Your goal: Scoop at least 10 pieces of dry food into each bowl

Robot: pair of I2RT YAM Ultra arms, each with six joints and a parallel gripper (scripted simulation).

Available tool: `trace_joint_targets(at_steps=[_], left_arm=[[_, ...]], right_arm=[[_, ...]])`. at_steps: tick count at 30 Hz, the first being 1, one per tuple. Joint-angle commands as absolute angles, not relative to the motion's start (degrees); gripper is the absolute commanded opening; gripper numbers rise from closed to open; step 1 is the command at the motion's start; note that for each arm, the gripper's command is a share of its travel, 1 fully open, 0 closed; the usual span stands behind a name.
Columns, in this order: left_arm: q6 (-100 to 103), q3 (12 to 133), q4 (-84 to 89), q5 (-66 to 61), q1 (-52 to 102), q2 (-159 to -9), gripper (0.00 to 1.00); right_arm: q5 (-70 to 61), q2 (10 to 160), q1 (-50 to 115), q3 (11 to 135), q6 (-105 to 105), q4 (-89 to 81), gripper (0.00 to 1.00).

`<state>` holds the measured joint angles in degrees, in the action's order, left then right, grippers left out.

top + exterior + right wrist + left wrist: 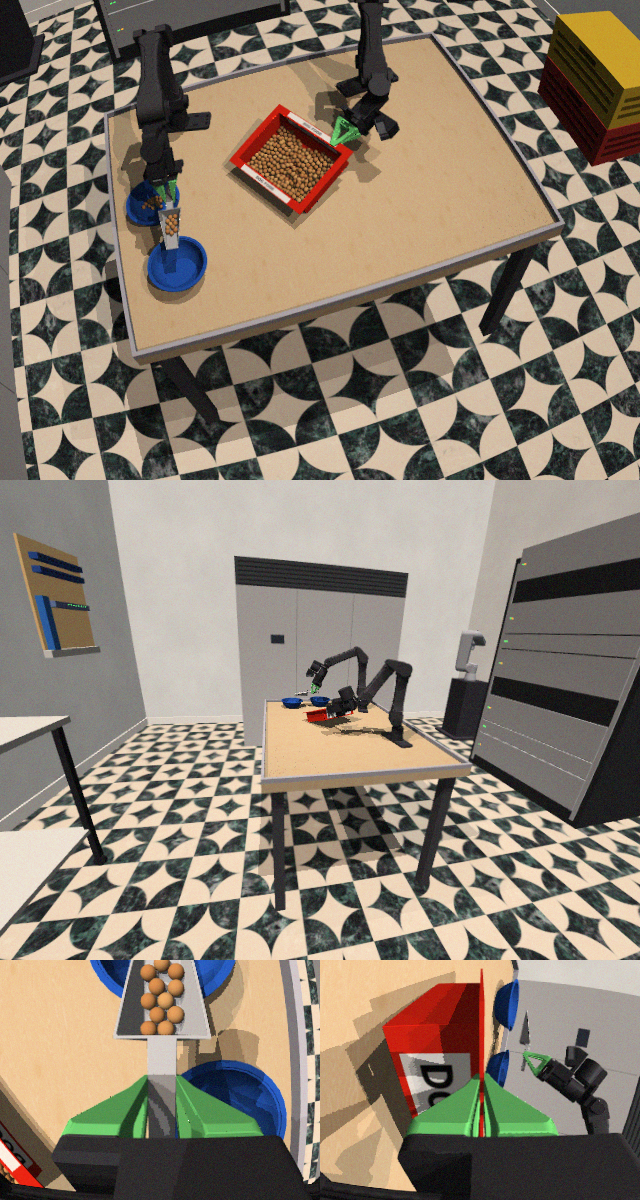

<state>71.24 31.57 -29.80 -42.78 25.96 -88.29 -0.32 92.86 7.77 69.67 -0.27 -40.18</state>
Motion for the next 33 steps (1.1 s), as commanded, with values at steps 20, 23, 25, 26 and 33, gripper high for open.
trace_joint_targets(at_steps=[20, 23, 25, 26, 33], left_arm=[[70.47, 33.87, -32.42, -43.5, 25.74, -85.46, 0.0], [70.47, 33.87, -32.42, -43.5, 25.74, -85.46, 0.0], [70.47, 33.87, -32.42, -43.5, 25.74, -85.46, 0.0], [70.47, 33.87, -32.42, -43.5, 25.74, -85.46, 0.0], [70.47, 33.87, -32.42, -43.5, 25.74, -85.46, 0.0]], right_arm=[[0.16, 92.6, 7.79, 72.01, -0.73, -40.37, 0.0], [0.16, 93.02, 7.78, 71.99, -0.71, -40.23, 0.0], [0.16, 93.47, 7.77, 71.95, -0.72, -40.66, 0.0], [0.17, 92.35, 7.78, 71.94, -0.7, -40.23, 0.0], [0.16, 92.51, 7.76, 71.88, -0.71, -40.04, 0.0]])
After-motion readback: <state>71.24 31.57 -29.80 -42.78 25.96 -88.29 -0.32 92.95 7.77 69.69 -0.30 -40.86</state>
